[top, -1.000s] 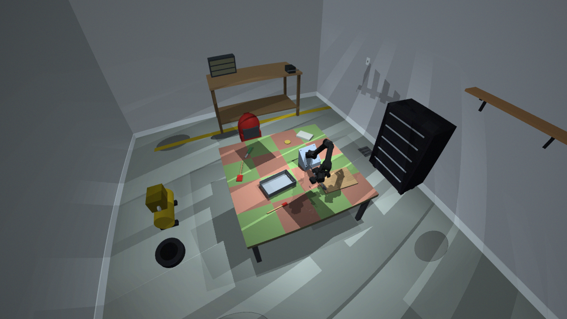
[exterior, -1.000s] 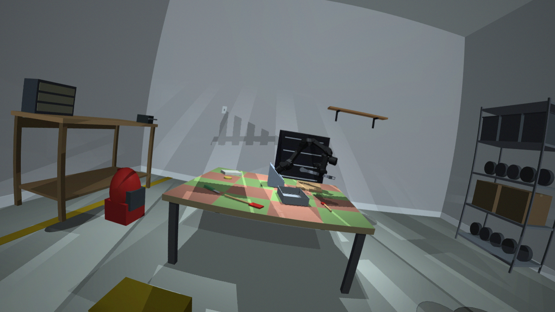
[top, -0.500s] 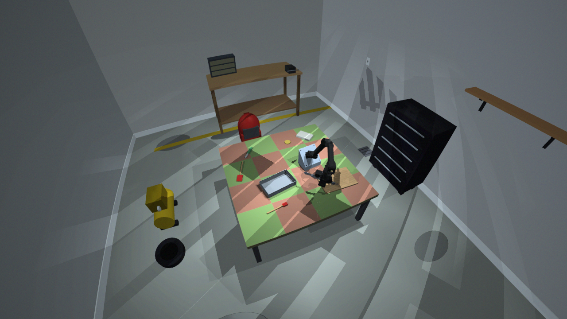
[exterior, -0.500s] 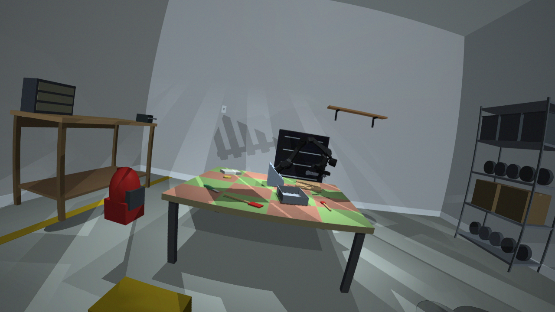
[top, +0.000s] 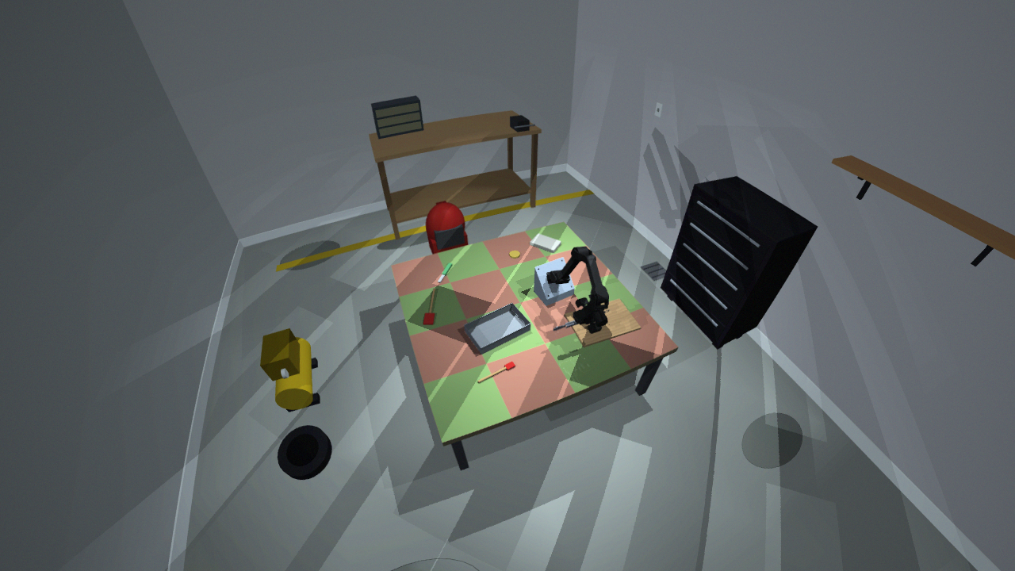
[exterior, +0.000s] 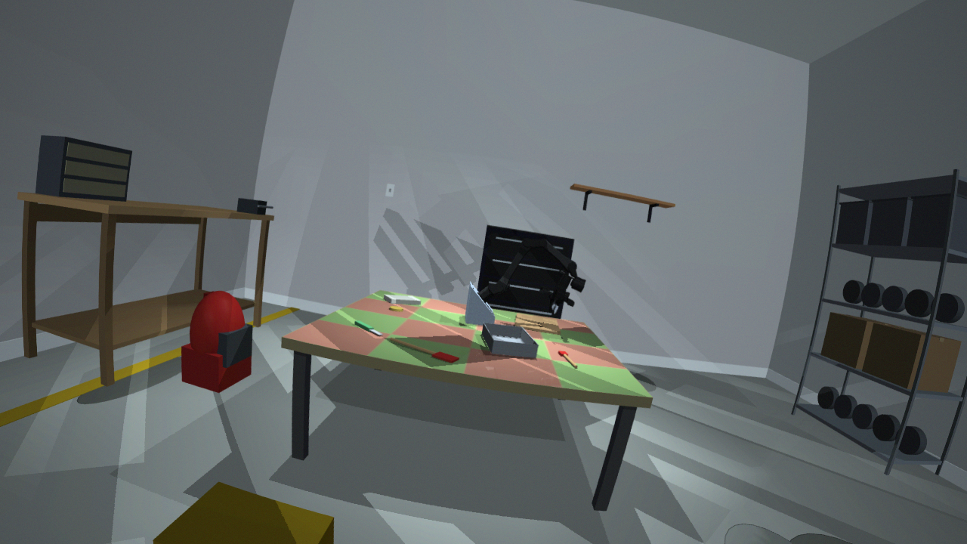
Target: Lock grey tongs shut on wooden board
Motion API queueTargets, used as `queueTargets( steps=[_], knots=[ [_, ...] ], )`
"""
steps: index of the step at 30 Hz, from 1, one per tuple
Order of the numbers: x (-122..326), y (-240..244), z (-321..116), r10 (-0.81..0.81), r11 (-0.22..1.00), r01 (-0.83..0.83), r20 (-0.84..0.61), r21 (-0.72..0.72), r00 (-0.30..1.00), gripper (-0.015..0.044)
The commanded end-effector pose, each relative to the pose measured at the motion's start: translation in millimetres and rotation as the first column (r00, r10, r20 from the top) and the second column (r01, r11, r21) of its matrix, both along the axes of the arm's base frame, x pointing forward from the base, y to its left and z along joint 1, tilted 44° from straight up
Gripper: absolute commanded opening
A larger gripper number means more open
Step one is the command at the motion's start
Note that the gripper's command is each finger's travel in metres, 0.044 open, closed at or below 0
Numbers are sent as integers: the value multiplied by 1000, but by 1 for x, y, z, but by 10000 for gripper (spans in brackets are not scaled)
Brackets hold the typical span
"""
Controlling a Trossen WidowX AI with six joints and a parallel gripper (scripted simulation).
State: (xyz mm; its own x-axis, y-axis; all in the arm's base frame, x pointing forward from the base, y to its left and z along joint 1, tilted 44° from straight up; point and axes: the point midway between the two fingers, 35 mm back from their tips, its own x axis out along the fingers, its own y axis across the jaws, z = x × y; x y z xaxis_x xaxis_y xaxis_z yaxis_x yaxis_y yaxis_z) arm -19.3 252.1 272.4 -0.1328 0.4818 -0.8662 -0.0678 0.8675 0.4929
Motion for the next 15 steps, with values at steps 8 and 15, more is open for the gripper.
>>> queueTargets(
  steps=[8, 15],
  knots=[
    [-27, -9, -1, 421, 899, -438, 283, -1, 862, -150],
    [-45, -15, -1, 626, 737, -672, 441, -66, 643, -150]
  ],
)
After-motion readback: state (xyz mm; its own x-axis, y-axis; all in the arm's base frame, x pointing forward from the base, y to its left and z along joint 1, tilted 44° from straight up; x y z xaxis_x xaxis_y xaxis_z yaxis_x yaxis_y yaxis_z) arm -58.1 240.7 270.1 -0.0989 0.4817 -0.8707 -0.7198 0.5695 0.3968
